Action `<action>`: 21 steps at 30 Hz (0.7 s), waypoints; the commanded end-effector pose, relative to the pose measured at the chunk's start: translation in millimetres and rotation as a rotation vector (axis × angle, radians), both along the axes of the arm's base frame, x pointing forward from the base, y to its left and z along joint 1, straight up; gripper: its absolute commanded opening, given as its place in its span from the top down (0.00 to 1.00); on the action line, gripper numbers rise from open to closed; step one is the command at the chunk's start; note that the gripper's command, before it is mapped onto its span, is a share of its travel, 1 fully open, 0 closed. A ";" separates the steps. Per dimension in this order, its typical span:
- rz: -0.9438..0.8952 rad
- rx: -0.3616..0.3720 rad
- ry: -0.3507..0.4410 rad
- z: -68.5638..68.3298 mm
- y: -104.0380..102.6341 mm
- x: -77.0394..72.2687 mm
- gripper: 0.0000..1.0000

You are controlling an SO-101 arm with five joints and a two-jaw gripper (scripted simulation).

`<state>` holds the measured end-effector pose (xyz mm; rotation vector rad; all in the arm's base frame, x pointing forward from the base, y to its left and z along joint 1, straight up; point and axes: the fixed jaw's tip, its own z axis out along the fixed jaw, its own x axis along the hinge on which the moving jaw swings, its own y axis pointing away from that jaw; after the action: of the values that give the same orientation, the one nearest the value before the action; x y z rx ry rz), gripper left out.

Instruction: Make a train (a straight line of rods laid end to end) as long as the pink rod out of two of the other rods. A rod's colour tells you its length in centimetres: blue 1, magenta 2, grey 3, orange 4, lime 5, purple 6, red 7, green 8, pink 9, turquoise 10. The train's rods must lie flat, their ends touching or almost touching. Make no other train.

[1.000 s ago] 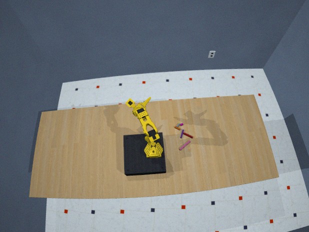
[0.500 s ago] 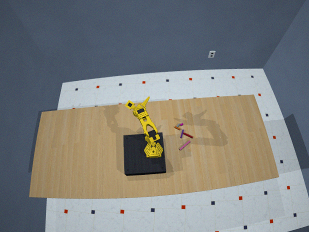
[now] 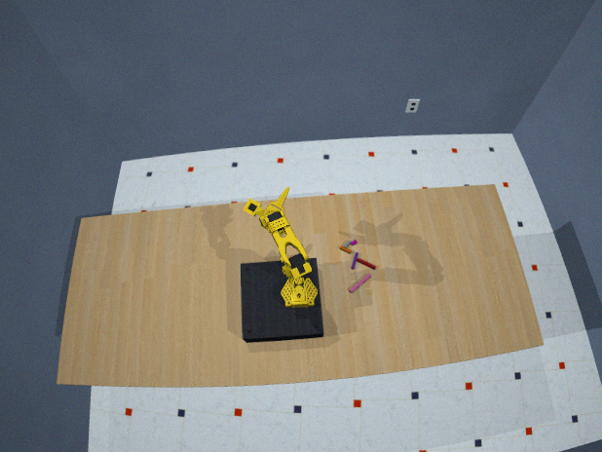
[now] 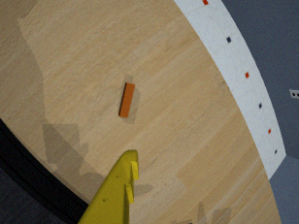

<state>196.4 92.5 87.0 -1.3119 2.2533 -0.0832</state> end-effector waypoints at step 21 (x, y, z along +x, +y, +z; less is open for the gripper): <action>0.136 -0.085 0.005 -1.8 -4.6 -8.7 0.00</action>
<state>188.2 88.0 84.7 -1.5022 2.1844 -0.1281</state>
